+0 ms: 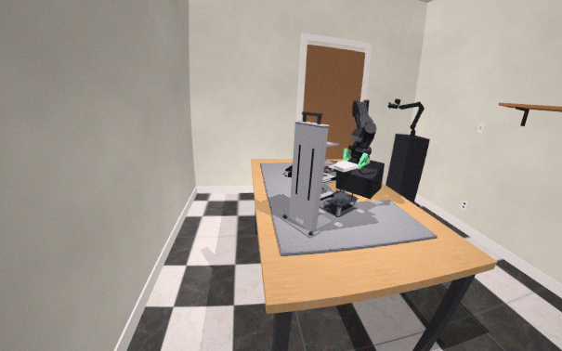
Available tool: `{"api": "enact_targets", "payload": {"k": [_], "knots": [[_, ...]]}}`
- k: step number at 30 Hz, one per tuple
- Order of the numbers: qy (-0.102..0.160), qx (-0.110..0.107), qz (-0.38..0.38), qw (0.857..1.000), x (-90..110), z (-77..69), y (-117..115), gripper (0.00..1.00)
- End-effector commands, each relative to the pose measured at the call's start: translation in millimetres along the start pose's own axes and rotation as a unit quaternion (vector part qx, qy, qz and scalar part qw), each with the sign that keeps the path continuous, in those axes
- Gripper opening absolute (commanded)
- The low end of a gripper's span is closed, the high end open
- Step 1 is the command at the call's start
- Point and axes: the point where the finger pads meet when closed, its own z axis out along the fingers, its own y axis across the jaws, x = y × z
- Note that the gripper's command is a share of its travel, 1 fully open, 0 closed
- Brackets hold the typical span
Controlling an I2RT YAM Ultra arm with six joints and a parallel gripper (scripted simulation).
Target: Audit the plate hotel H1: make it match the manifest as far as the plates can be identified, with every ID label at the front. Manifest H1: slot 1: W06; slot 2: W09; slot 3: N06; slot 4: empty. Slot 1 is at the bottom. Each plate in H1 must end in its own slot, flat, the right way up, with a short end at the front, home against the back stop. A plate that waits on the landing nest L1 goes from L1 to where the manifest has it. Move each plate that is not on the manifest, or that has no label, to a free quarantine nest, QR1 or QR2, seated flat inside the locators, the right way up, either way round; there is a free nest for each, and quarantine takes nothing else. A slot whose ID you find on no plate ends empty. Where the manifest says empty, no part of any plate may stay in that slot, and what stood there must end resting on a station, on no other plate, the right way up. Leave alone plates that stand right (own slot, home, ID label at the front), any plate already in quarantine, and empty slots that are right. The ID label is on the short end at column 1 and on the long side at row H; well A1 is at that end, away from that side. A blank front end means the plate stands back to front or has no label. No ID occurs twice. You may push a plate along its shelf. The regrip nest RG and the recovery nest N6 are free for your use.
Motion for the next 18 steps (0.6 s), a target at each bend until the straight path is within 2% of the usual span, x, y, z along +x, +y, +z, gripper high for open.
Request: {"api": "enact_targets", "payload": {"k": [1, 6, 7, 12, 16, 18], "knots": [[-0.001, 0.003, 0.0, 1.0, 4, 4.1, -2, 0.86], [-0.004, 0.002, 0.001, 1.0, 1, 4.6, 0, 0.86], [-0.014, -0.003, 0.008, 1.0, -2, 1.1, -1, 0.86], [-0.01, -0.001, 0.005, 1.0, -1, 4.2, 0, 0.86], [0.003, 0.006, -0.002, 1.0, 10, 10.0, -2, 0.86], [-0.003, 0.002, 0.0, 1.0, 8, 8.6, -1, 0.86]]}}
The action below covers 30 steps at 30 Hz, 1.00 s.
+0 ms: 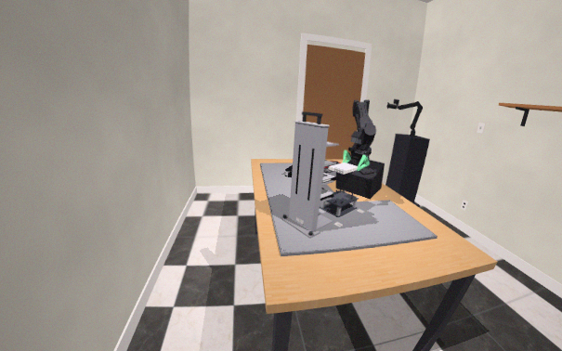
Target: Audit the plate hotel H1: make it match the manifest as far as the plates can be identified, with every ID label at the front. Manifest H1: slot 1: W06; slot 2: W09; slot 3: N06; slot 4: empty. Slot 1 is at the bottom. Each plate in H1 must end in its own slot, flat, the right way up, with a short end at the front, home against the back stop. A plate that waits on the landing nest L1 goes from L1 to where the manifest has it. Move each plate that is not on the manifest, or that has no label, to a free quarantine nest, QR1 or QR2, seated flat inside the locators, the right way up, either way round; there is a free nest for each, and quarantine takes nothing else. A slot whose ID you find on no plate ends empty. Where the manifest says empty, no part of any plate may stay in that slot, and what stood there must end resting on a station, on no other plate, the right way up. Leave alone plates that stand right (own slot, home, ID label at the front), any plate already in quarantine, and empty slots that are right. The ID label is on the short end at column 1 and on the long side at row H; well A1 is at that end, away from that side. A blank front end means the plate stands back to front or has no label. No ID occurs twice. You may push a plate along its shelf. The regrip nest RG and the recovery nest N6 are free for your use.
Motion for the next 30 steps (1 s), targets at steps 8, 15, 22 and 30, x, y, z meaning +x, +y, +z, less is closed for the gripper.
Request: {"api": "enact_targets", "payload": {"k": [8, 15, 22, 30], "knots": [[-0.004, 0.001, 0.001, 1.0, 3, 4.5, -1, 0.86], [-0.004, 0.002, 0.001, 1.0, 6, 6.9, -2, 0.86], [-0.002, 0.002, 0.0, 1.0, 6, 9.5, 0, 0.86], [-0.003, 0.002, 0.001, 1.0, 11, 11.6, -2, 0.86]]}}
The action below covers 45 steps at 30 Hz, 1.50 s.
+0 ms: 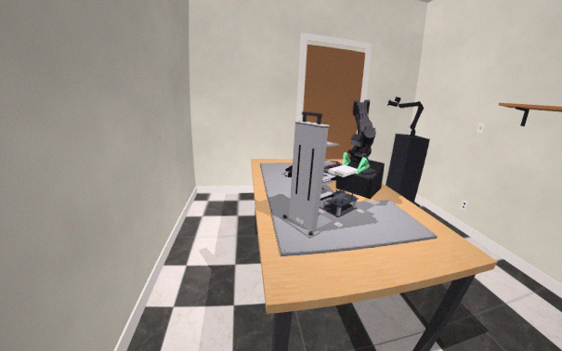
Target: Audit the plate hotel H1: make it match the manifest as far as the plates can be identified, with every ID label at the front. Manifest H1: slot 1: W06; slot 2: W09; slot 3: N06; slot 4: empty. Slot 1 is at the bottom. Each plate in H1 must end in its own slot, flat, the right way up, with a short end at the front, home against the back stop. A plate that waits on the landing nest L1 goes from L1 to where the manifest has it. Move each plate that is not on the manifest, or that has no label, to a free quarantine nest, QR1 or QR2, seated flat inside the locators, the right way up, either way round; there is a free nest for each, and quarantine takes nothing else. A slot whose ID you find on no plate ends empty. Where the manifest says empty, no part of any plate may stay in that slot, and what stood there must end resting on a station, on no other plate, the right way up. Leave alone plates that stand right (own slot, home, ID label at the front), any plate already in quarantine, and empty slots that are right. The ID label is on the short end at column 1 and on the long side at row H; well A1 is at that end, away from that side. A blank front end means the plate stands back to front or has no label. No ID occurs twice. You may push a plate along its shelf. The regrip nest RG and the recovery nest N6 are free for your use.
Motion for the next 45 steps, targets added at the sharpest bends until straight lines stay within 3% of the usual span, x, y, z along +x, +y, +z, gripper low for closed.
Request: {"api": "enact_targets", "payload": {"k": [1, 9, 10, 15, 26, 27, 32, 44, 45], "knots": [[-0.008, 0.001, 0.005, 1.0, -2, 2.0, -2, 0.86], [-0.002, 0.004, 0.001, 1.0, 5, 5.7, -2, 0.86], [-0.017, -0.002, 0.011, 1.0, -12, 3.0, 3, 0.86], [0.0, 0.004, -0.002, 1.0, 8, 8.5, -2, 0.86], [-0.003, 0.004, 0.001, 1.0, 10, 10.8, -3, 0.86], [-0.01, -0.001, 0.005, 1.0, 1, 9.5, 2, 0.86], [0.0, 0.005, -0.001, 1.0, 14, 13.6, -3, 0.86], [-0.012, -0.001, 0.007, 1.0, 8, 13.8, 0, 0.86], [-0.005, 0.003, 0.003, 1.0, 15, 16.0, -2, 0.86]]}}
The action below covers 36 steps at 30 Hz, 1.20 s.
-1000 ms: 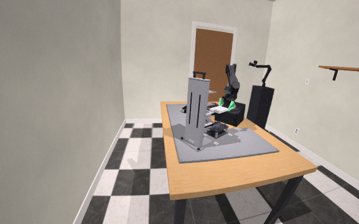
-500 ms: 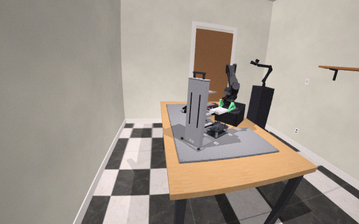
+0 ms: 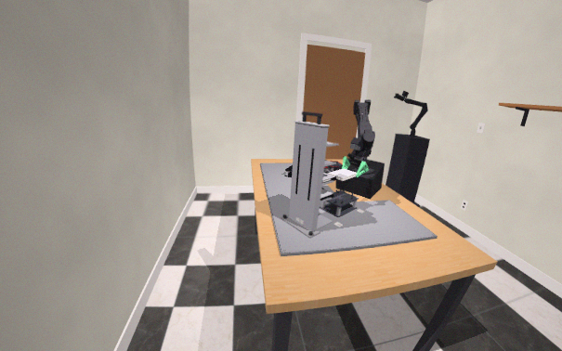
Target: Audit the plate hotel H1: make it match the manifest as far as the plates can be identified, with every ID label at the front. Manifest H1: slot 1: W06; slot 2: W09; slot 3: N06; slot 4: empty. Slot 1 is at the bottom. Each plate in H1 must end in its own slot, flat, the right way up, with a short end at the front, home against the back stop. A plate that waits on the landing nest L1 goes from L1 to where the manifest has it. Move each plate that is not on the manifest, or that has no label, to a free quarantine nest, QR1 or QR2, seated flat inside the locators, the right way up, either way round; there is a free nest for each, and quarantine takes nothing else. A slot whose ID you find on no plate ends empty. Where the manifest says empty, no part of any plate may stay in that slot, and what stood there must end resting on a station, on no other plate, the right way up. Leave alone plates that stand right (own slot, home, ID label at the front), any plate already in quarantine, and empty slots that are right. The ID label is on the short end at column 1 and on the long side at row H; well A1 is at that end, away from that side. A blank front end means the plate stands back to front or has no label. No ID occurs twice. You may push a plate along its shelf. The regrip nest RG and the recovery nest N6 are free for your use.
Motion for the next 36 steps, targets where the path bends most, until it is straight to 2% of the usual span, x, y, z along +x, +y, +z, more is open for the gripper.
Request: {"api": "enact_targets", "payload": {"k": [1, 6, 7, 15, 16, 19, 26, 32, 33, 36], "knots": [[0.001, 0.005, -0.001, 1.0, 5, 4.4, -3, 0.86], [-0.001, 0.004, 0.0, 1.0, 5, 5.9, -2, 0.86], [-0.005, 0.002, 0.003, 1.0, 0, 5.4, 0, 0.86], [-0.002, 0.003, 0.001, 1.0, 7, 7.6, -2, 0.86], [-0.02, -0.006, 0.011, 1.0, -7, 3.6, 3, 0.86], [0.001, 0.004, -0.001, 1.0, 11, 9.8, -3, 0.86], [-0.006, 0.002, 0.003, 1.0, 10, 10.1, -2, 0.86], [-0.002, 0.002, 0.0, 1.0, 13, 12.6, -2, 0.86], [-0.02, -0.005, 0.012, 1.0, -2, 8.9, 2, 0.86], [0.001, 0.005, -0.001, 1.0, 16, 14.9, -3, 0.86]]}}
